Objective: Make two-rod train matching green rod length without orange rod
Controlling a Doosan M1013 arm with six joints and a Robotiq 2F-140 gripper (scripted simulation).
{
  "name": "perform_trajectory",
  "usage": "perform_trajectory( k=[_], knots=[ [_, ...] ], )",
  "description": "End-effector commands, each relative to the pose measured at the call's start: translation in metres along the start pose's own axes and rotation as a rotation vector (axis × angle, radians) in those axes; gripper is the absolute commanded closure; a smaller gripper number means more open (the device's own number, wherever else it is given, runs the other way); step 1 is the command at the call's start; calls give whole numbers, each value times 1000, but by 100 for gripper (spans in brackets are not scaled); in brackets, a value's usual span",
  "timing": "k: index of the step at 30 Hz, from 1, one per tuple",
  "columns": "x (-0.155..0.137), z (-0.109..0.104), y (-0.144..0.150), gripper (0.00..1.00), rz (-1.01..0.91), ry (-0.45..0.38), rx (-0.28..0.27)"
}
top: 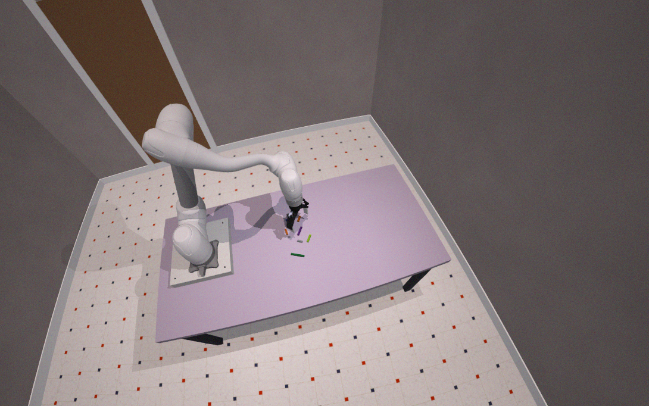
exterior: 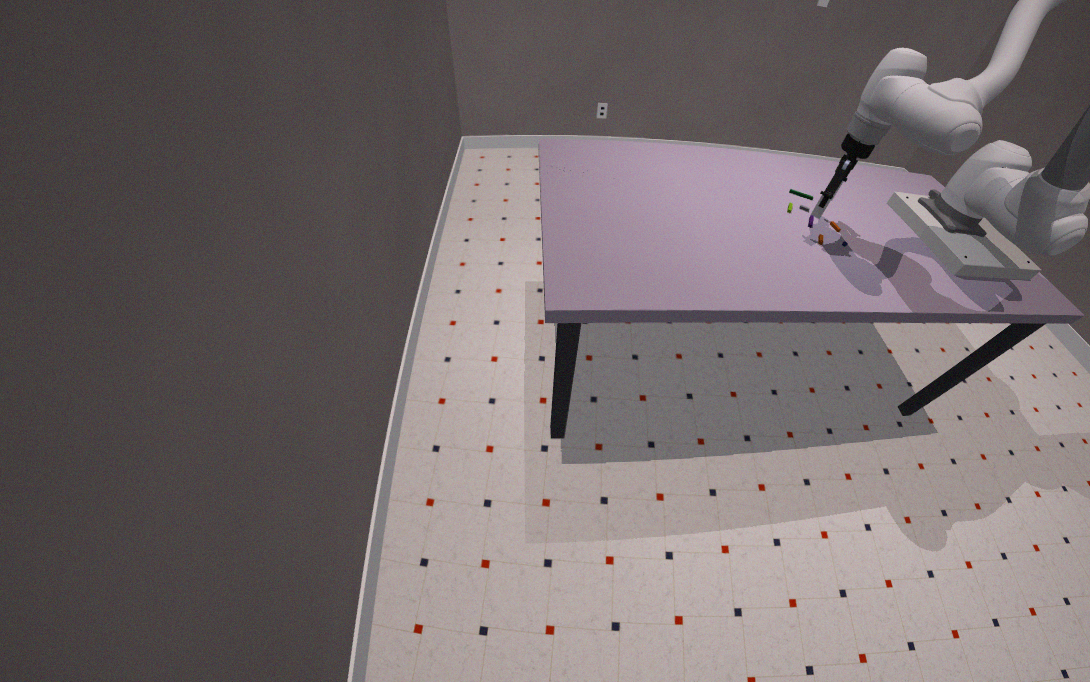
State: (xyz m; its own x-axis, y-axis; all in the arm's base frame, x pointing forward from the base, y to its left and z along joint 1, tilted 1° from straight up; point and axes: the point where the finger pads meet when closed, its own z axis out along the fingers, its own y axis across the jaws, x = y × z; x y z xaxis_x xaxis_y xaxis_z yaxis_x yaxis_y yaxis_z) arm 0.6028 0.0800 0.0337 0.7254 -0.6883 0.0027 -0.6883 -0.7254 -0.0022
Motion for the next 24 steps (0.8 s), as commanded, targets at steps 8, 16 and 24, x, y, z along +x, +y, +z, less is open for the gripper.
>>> perform_trajectory(
  k=[8,16,24],
  knots=[
    [-3,0,-3,0,-379,-9,10],
    [-4,0,-4,0,-642,-8,11],
    [-6,0,-6,0,-888,-6,12]
  ],
)
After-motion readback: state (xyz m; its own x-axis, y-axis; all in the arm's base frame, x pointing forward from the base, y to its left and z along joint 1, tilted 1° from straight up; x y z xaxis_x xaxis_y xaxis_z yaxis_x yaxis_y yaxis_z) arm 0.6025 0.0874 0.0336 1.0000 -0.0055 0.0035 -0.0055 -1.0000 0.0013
